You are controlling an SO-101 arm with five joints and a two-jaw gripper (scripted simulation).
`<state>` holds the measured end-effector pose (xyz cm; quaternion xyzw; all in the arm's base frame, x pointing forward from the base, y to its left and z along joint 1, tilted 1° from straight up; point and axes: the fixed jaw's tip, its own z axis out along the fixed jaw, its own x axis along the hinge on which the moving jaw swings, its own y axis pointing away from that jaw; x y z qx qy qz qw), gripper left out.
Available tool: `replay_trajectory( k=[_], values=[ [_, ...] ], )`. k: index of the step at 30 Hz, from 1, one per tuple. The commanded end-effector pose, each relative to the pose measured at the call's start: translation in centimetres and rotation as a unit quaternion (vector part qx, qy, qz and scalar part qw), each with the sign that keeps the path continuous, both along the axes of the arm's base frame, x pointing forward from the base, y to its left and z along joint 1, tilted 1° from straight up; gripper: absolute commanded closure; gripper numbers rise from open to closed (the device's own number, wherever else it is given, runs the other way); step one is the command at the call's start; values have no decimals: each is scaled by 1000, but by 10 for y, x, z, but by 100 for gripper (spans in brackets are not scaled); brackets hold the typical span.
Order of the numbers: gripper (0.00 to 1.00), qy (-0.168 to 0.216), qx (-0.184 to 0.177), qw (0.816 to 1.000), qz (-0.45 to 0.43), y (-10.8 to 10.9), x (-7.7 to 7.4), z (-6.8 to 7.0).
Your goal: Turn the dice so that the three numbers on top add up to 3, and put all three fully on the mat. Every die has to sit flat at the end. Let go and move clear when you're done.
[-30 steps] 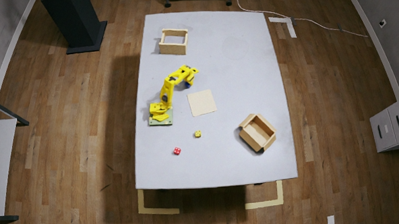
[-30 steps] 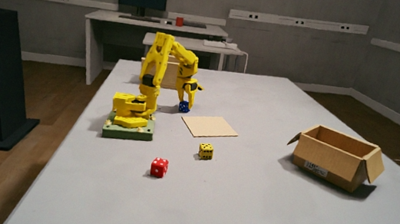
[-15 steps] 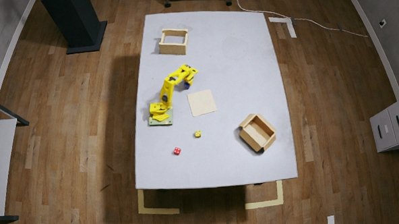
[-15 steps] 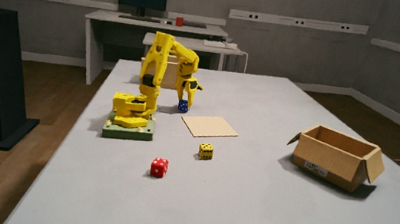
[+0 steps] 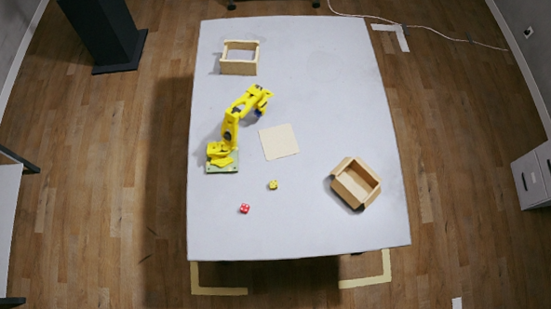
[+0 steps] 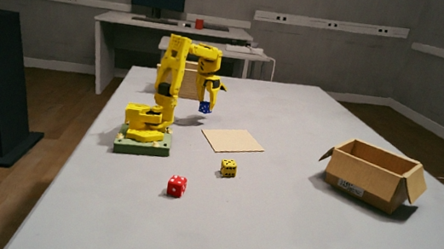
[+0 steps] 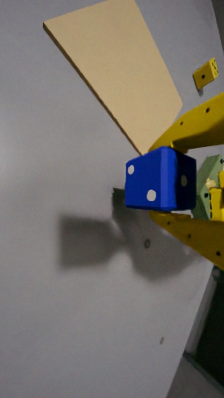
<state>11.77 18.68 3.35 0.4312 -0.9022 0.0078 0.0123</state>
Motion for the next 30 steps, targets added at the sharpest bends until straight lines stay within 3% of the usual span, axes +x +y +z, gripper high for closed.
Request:
replay_trajectory(
  k=[1,10,14,19,21,26,30],
  values=[
    [100,-7,11,1000,-1,3,0,8],
    [100,-7,11,1000,-19,1,9,8],
    [100,-8,11,998,-67,-7,31,9],
    [100,-9,11,987,-159,-30,71,8],
    [100,-9,11,987,-159,-30,71,8],
    [100,-10,10,968,-249,-63,106,5],
    [100,-11,10,955,-295,-84,122,3]
  ],
)
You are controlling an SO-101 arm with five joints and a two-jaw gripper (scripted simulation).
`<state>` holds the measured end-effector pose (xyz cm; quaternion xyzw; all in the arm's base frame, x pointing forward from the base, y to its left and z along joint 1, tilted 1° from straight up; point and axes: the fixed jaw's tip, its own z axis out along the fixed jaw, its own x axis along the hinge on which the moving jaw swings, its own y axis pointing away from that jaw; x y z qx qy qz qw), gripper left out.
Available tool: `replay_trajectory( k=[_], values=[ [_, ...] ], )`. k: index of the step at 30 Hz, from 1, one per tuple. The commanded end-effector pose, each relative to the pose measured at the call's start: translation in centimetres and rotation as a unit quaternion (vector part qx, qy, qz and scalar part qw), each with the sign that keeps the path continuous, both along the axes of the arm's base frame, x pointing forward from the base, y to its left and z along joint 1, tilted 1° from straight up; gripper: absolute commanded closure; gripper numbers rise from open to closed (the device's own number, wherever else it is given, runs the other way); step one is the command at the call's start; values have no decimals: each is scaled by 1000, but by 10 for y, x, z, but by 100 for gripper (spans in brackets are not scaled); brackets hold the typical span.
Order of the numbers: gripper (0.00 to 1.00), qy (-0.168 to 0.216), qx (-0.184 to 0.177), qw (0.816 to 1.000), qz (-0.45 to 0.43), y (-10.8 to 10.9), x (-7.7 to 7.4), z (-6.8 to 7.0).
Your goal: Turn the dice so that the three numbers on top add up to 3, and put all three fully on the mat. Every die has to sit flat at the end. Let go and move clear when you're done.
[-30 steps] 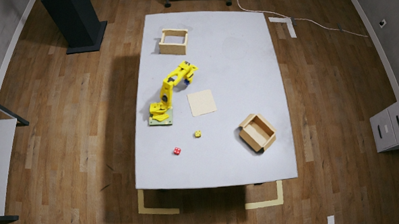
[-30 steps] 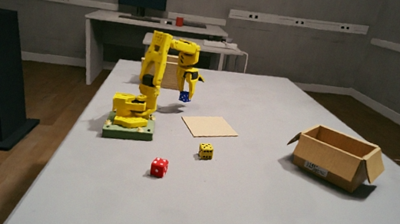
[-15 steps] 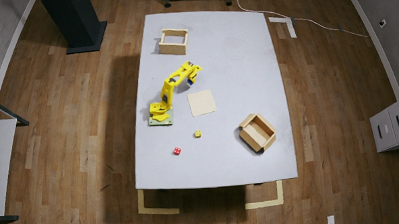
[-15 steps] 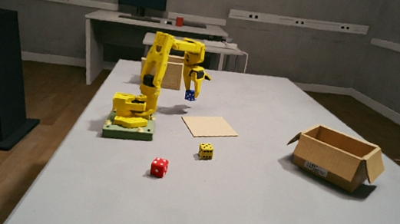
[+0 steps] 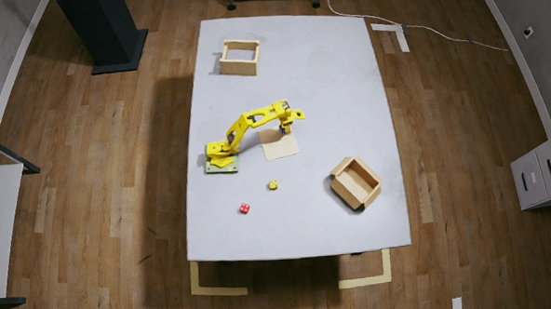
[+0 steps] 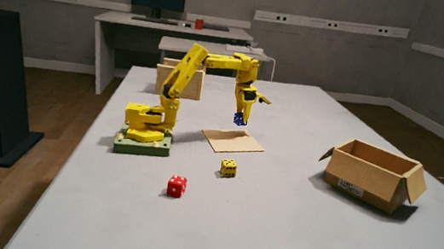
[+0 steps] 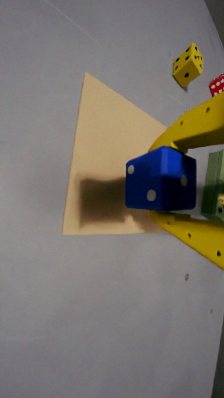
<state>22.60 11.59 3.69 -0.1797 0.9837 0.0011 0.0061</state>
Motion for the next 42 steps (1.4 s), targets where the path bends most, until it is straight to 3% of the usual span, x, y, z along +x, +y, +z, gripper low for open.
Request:
replay_trajectory(
  k=[1,42],
  values=[
    [100,6,-2,999,-41,-16,15,0],
    [100,6,-2,998,-55,-24,19,0]
  ],
)
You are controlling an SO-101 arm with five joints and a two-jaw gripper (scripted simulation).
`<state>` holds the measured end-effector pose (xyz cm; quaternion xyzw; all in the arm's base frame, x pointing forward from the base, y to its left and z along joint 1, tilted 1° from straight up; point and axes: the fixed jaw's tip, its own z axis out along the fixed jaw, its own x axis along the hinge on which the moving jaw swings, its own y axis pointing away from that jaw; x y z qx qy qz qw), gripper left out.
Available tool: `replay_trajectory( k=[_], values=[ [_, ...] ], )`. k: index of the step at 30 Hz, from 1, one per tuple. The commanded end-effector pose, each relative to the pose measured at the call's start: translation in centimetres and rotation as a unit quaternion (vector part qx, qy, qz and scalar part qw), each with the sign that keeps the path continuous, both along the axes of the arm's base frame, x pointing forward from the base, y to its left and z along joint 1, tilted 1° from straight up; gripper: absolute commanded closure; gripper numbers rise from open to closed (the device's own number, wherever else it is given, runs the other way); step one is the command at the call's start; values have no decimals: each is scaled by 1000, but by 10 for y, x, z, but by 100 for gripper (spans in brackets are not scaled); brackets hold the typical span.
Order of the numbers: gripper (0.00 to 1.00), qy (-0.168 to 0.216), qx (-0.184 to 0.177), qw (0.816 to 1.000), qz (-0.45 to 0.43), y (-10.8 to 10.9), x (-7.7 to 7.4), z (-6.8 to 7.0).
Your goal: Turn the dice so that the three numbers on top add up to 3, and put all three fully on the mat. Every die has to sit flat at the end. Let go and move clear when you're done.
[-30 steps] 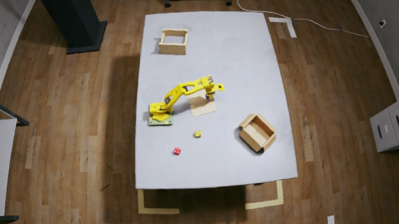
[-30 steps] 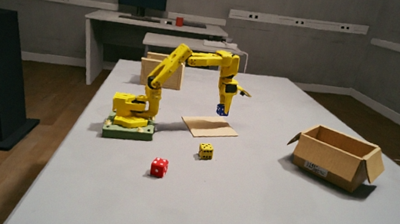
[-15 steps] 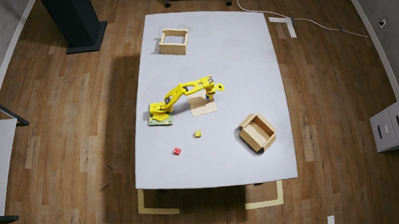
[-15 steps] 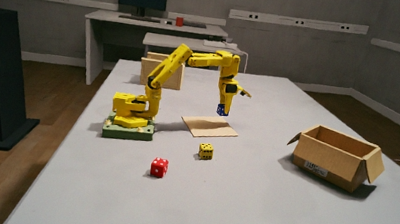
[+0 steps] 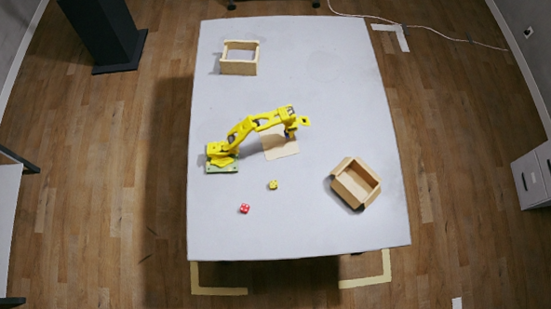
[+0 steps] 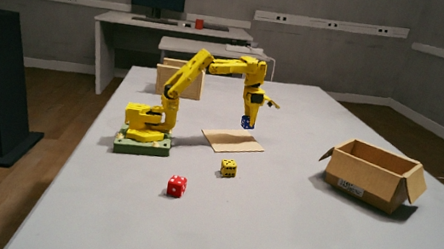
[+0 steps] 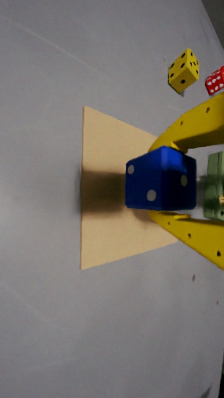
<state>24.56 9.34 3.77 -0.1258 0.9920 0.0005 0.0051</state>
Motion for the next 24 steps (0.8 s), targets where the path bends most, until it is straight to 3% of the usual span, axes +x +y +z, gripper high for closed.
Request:
replay_trajectory(
  k=[1,24],
  values=[
    [100,5,-1,1000,0,-2,0,-1],
    [100,5,-1,1000,0,-2,0,-10]
  ],
)
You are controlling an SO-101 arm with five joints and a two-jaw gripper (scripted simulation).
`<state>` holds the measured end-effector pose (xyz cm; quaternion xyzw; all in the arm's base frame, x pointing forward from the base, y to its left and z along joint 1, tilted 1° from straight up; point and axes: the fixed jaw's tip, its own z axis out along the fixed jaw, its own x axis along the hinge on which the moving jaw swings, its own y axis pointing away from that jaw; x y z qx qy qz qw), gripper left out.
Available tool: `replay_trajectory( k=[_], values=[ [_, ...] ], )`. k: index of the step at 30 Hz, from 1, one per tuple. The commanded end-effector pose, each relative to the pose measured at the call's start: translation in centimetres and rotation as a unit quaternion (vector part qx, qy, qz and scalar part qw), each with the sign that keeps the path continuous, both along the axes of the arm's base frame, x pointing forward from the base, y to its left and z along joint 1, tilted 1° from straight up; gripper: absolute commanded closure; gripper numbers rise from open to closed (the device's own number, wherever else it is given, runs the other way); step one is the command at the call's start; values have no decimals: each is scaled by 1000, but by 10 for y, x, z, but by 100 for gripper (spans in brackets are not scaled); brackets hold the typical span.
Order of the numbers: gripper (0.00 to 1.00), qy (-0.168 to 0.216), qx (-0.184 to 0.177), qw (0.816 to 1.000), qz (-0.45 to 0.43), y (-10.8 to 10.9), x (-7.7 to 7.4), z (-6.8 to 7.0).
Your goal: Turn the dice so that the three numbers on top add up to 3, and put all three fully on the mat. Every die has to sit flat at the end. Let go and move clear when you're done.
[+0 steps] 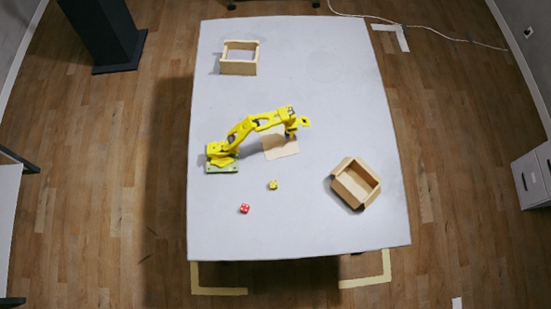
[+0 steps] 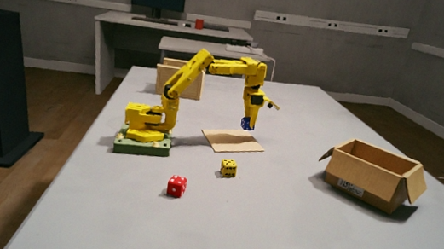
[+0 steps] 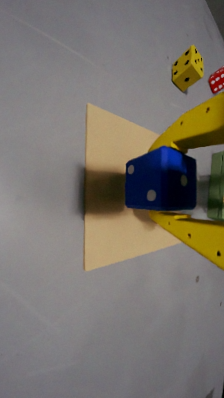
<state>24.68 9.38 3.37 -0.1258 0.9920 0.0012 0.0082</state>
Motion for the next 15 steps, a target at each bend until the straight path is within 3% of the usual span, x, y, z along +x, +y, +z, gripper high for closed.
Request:
replay_trajectory(
  k=[1,15],
  values=[
    [100,8,-2,1000,0,-2,-1,-7],
    [100,8,-2,1000,0,-2,-1,-10]
  ],
)
